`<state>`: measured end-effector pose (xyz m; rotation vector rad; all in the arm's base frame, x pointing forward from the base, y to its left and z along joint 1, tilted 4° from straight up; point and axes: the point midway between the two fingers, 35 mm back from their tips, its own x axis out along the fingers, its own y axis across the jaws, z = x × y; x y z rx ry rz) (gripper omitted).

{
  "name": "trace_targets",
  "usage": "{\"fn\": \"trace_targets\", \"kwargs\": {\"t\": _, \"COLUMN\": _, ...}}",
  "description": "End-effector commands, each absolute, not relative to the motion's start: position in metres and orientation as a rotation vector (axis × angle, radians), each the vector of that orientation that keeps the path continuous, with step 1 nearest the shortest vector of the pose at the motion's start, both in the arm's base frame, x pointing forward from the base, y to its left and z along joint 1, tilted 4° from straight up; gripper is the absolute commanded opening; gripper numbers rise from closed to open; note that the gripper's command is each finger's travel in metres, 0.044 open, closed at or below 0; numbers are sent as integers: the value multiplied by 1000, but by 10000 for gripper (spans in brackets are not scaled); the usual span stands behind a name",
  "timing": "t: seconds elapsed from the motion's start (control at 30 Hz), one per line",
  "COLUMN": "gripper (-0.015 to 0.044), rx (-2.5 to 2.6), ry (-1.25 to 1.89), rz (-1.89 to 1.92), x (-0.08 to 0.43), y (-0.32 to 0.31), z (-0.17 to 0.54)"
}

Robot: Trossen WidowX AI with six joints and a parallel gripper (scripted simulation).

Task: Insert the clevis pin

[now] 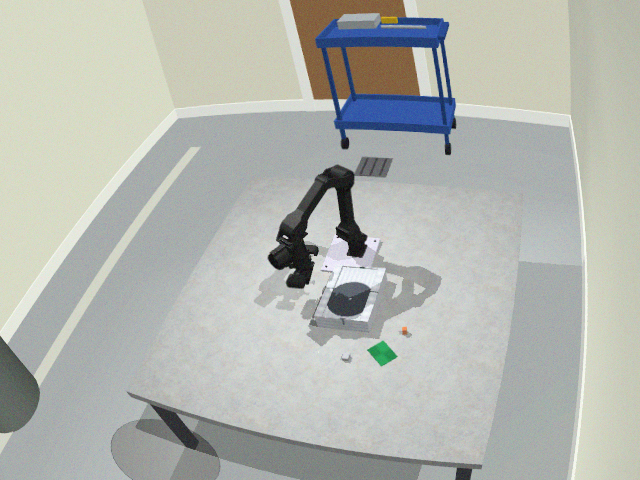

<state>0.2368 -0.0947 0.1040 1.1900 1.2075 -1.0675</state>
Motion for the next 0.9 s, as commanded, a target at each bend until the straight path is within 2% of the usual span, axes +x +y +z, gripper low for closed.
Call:
{"fn": "trace_targets", "kwargs": {"t": 0.0, "gripper": 0, "rx": 1061, "ry": 1268, "rz": -947, "x": 237, "y": -94, "z": 105}}
{"fn": "trace_targets", "kwargs": {"t": 0.87, "gripper": 0, "rx": 344, "ry": 1468, "rz": -283, "x": 237, "y": -93, "z": 106}}
